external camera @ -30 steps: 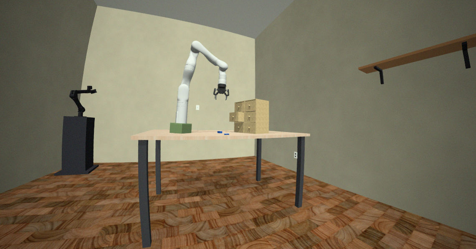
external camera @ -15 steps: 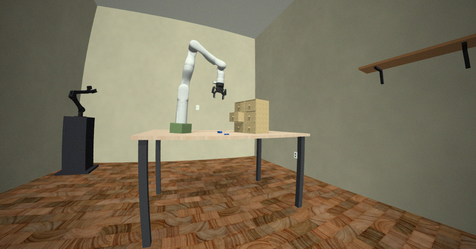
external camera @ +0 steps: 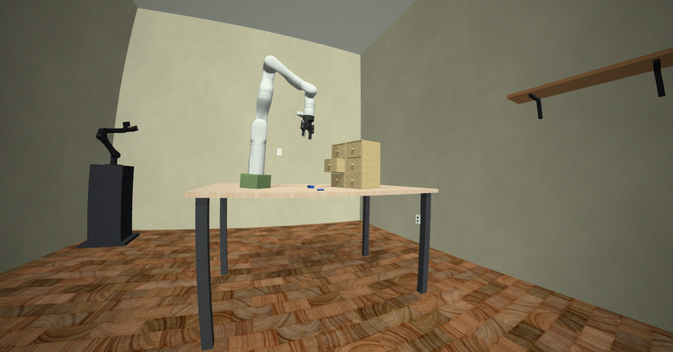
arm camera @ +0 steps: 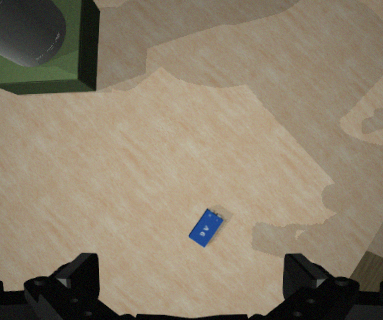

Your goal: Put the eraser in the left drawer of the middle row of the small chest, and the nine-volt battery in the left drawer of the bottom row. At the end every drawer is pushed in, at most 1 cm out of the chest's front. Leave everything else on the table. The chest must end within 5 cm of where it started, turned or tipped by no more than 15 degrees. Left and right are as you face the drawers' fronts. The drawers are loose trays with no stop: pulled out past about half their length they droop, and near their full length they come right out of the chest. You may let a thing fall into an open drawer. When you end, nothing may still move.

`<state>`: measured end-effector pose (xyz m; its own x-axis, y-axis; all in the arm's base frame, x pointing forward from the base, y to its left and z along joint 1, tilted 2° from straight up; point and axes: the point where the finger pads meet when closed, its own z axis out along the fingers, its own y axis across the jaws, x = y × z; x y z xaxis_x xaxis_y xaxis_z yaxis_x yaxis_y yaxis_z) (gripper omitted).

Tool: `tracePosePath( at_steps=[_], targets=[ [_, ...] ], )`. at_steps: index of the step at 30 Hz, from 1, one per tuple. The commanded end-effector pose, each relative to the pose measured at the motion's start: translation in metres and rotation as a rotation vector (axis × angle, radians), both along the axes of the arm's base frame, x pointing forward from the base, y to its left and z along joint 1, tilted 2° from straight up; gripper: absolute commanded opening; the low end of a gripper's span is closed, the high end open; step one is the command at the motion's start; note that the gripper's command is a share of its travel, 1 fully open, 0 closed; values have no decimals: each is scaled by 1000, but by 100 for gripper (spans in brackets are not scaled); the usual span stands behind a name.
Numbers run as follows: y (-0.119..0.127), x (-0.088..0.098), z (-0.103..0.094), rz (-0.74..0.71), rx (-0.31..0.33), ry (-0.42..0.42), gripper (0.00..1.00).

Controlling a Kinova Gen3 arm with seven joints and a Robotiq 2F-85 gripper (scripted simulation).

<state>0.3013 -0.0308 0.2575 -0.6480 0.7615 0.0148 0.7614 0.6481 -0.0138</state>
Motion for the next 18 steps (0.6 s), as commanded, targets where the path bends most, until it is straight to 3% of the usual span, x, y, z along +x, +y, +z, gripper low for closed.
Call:
tracePosePath(
  at_steps=[1, 4, 18],
  targets=[
    [-1, -3, 4, 90, 3, -12, 100],
    [0, -4, 5, 129, 3, -13, 100],
    [-1, -17, 13, 595, -9, -23, 100]
  ],
)
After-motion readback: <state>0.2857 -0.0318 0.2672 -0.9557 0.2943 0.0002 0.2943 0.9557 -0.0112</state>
